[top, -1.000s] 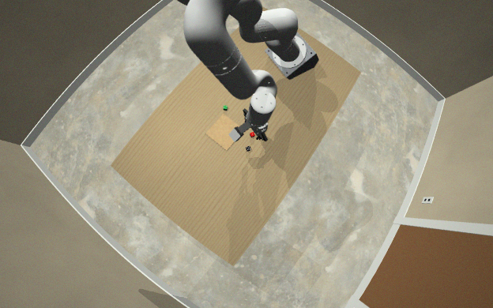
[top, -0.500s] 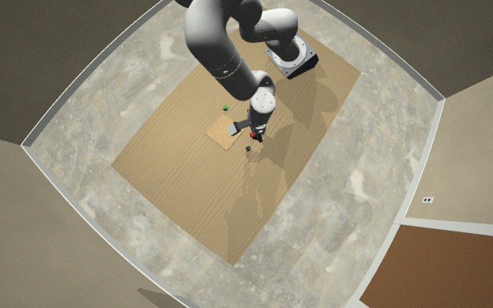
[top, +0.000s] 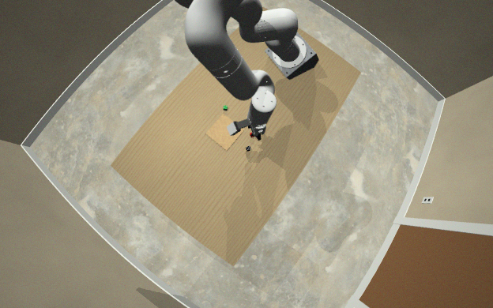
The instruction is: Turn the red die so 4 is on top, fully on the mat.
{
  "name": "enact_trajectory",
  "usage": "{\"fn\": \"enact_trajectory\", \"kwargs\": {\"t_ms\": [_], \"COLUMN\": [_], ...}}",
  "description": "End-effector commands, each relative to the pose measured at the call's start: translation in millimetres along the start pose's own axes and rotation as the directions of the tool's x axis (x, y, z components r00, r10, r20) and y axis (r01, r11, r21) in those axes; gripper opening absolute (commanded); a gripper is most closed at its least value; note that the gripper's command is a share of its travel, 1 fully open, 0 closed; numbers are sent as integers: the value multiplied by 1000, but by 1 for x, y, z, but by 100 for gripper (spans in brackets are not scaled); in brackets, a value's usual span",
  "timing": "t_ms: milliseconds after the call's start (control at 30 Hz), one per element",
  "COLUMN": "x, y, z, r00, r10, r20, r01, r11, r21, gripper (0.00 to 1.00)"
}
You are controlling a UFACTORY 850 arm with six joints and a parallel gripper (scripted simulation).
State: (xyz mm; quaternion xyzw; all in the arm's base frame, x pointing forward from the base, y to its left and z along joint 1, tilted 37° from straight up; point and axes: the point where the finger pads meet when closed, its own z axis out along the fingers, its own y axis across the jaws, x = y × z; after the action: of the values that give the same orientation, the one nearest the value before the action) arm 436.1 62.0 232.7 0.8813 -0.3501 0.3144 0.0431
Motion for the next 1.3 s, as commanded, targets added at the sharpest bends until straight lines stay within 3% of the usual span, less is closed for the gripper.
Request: {"fn": "enact_trajectory", "kwargs": {"t_ms": [0,933,1267], "x": [0,0,0], "y": [0,0,0], "z": [0,2,12], "r00": [1000,1000,1000], "r10": [0,0,0], "r20": [-1,-1,-1], "r01": [0,0,0], "r11": [1000,1000,1000], "r21": [1,1,1], "gripper": [36,36,36]}}
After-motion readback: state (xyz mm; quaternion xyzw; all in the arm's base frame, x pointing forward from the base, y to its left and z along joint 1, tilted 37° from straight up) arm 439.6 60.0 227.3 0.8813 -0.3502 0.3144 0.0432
